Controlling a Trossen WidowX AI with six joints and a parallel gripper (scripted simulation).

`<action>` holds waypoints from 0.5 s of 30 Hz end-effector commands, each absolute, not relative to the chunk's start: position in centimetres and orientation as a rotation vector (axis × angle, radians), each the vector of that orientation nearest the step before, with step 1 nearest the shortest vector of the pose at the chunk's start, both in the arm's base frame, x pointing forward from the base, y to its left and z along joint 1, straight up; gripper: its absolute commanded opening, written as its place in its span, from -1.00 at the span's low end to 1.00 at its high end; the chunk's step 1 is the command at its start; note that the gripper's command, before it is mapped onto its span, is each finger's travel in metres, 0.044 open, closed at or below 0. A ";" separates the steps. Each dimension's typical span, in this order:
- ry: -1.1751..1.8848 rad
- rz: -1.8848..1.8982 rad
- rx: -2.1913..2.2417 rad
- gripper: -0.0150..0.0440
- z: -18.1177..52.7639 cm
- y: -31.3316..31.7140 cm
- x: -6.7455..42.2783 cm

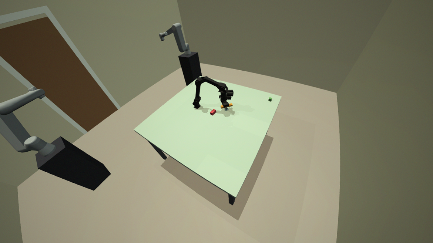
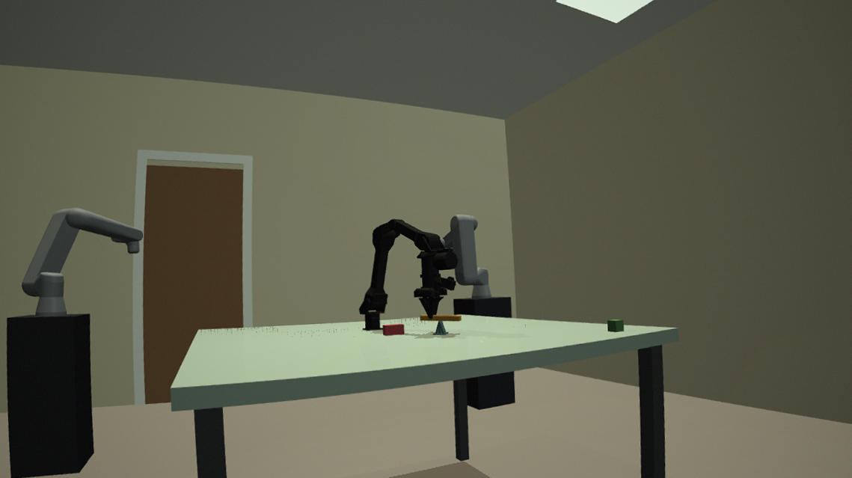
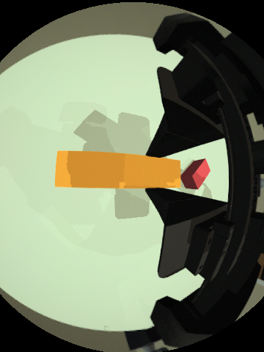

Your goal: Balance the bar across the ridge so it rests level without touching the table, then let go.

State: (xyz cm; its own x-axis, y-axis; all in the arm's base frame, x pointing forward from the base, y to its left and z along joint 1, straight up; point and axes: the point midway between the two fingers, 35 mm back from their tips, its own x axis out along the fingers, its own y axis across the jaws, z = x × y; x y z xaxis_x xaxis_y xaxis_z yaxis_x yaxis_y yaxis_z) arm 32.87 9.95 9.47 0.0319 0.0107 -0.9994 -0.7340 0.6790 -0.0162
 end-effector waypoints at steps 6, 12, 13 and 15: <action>1.445 0.640 -0.645 -0.49 9.2 9.9 32.7; 1.445 0.640 -0.645 -0.49 9.1 9.9 32.7; 1.445 0.640 -0.645 -0.49 9.1 9.9 32.7; 1.445 0.640 -0.645 -0.49 9.1 9.9 32.7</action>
